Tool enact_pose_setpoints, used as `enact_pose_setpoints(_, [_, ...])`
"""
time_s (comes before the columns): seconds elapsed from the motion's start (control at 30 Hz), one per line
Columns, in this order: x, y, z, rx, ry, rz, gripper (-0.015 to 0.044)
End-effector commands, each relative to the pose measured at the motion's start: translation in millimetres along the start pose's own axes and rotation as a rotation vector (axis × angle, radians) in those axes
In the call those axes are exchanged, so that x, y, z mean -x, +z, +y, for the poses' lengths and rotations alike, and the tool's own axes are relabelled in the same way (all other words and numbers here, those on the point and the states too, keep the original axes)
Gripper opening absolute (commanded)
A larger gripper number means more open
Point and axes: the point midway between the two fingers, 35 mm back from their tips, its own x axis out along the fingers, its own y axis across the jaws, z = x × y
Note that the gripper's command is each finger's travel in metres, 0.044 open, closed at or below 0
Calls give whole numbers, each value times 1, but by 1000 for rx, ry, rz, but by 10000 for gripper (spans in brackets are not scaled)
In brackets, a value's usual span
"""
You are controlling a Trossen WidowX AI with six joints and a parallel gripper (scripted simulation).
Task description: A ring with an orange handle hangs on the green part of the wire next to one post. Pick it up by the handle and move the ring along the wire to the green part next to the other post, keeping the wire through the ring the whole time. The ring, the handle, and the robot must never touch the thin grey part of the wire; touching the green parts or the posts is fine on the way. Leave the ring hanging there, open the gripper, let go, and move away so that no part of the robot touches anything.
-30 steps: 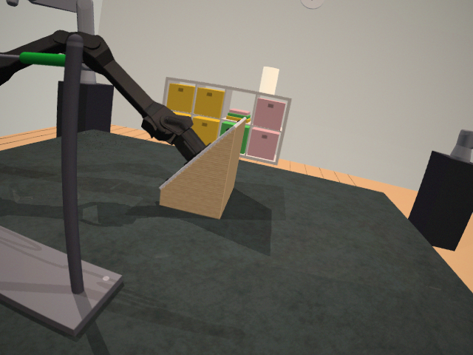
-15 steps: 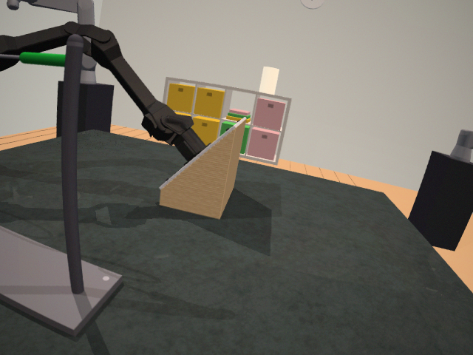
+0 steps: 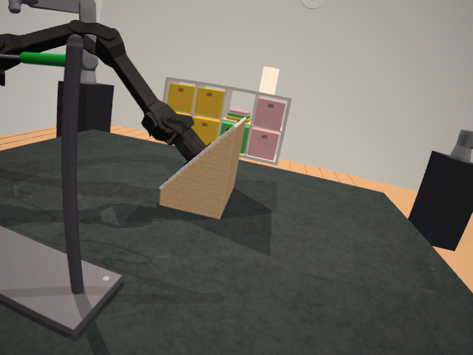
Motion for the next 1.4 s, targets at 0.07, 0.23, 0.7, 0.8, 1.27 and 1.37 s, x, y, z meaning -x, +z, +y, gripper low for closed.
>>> enact_pose_setpoints(0.07, [2,3,22,-109,68,-8,-150])
enact_pose_setpoints(0.23, [3,5,38,-198,119,-9,-150])
enact_pose_setpoints(0.7, [13,22,87,-497,288,-9,-150])
enact_pose_setpoints(0.8, [16,28,96,-561,325,-9,-150])
enact_pose_setpoints(1.27, [34,59,130,-844,483,-8,-150])
enact_pose_setpoints(1.37, [38,66,135,-901,515,-7,-150])
